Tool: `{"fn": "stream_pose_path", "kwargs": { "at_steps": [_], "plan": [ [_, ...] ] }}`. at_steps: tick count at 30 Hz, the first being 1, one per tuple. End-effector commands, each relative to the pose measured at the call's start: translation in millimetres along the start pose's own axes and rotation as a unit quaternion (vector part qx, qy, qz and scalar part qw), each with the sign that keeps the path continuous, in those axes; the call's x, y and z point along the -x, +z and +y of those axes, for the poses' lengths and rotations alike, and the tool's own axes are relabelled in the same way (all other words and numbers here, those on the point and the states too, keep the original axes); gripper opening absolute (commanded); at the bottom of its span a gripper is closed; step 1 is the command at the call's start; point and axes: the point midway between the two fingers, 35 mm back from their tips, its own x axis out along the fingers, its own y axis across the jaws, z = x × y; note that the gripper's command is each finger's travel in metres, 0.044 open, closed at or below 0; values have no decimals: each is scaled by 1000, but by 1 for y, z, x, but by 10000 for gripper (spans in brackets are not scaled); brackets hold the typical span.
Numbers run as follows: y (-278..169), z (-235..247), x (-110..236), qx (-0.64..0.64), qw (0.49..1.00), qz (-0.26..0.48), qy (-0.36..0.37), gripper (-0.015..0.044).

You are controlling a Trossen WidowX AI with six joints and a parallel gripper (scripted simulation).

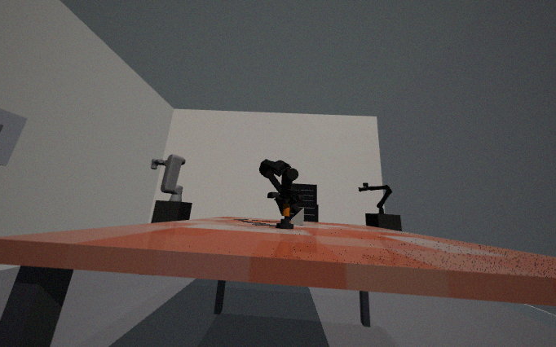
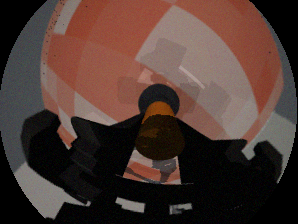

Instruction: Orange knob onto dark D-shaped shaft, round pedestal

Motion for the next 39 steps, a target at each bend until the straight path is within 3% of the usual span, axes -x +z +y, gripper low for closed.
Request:
{"fn": "stream_pose_path", "kwargs": {
  "at_steps": [1,39],
  "plan": [
    [0,0,0,-11,1000,-1,-1,0],
    [1,3,-13,-47,999,-1,-1,0]
  ]
}}
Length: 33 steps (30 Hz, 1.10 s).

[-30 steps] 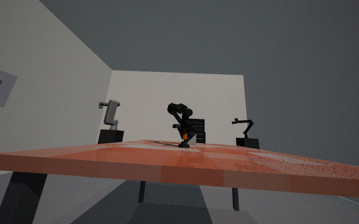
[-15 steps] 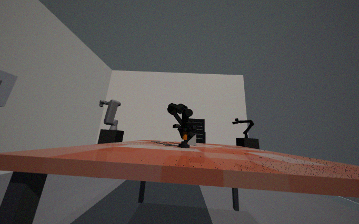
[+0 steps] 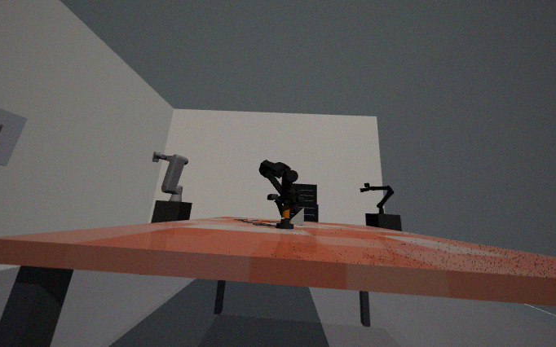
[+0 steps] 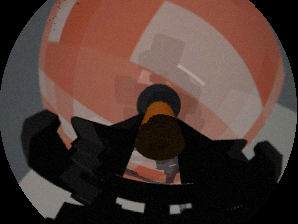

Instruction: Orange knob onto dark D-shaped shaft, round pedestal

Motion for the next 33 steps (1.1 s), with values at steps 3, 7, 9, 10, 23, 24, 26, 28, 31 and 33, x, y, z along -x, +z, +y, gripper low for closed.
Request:
{"fn": "stream_pose_path", "kwargs": {
  "at_steps": [3,7,9,10,23,24,26,28,31,33],
  "plan": [
    [1,3,0,0,1000,-1,2,0],
    [1,3,0,11,1000,-1,2,0],
    [1,3,0,18,1000,-1,2,0],
    [1,3,-1,21,1000,-1,2,0],
    [3,2,-6,41,999,-1,2,0],
    [3,2,-6,39,999,-1,2,0],
    [2,2,-6,30,1000,-1,2,0],
    [1,0,-5,40,999,1,-2,0],
    [1,0,-5,40,999,1,-2,0],
    [1,0,-5,40,999,1,-2,0]
  ]
}}
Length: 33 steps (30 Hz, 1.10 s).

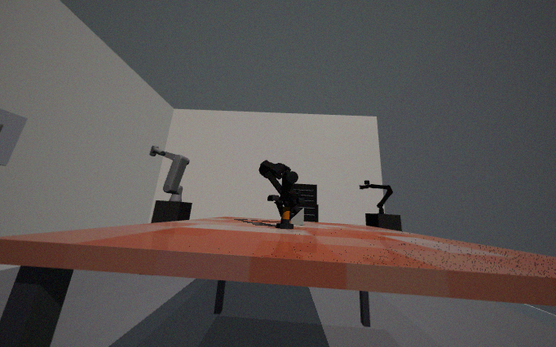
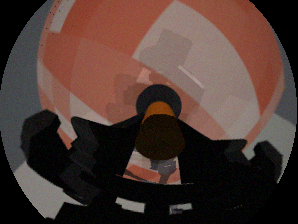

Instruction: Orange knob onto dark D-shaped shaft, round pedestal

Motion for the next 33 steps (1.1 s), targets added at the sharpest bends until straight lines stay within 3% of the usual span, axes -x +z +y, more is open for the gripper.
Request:
{"fn": "stream_pose_path", "kwargs": {
  "at_steps": [1,17,27,33],
  "plan": [
    [0,0,0,0,1000,0,0,26],
    [0,0,0,0,1000,0,0,440],
    [0,0,2,0,1000,-1,1,440],
    [3,-1,76,1,1000,-1,3,440]
  ]
}}
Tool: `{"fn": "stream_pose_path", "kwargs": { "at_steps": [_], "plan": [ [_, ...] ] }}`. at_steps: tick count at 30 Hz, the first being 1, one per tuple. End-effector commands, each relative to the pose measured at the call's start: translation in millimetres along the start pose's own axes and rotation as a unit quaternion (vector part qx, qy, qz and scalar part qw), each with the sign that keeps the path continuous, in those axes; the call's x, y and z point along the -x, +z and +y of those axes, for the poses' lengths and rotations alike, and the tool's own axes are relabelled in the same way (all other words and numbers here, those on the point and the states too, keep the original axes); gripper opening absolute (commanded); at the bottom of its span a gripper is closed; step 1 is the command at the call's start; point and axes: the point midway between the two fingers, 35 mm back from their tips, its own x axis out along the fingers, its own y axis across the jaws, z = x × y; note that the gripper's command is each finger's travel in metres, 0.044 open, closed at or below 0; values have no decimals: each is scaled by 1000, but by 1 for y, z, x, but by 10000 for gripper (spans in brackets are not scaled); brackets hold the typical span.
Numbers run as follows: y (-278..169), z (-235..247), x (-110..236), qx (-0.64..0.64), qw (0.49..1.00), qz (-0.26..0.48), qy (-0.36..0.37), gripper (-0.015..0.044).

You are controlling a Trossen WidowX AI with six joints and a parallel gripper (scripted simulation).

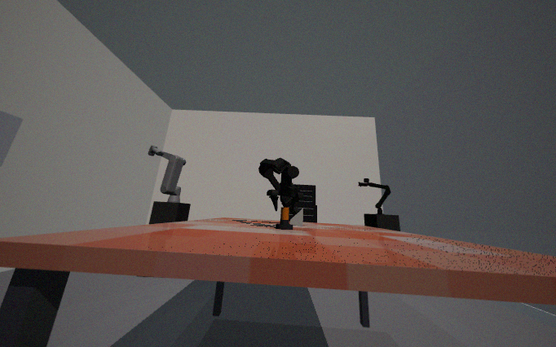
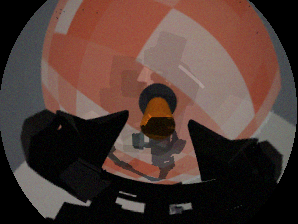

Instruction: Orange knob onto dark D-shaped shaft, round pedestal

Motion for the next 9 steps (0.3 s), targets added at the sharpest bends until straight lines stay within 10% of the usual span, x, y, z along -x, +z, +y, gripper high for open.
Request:
{"fn": "stream_pose_path", "kwargs": {
  "at_steps": [1,9],
  "plan": [
    [0,2,58,0,1000,-5,0,440],
    [2,0,67,0,1000,-5,-1,440]
  ]
}}
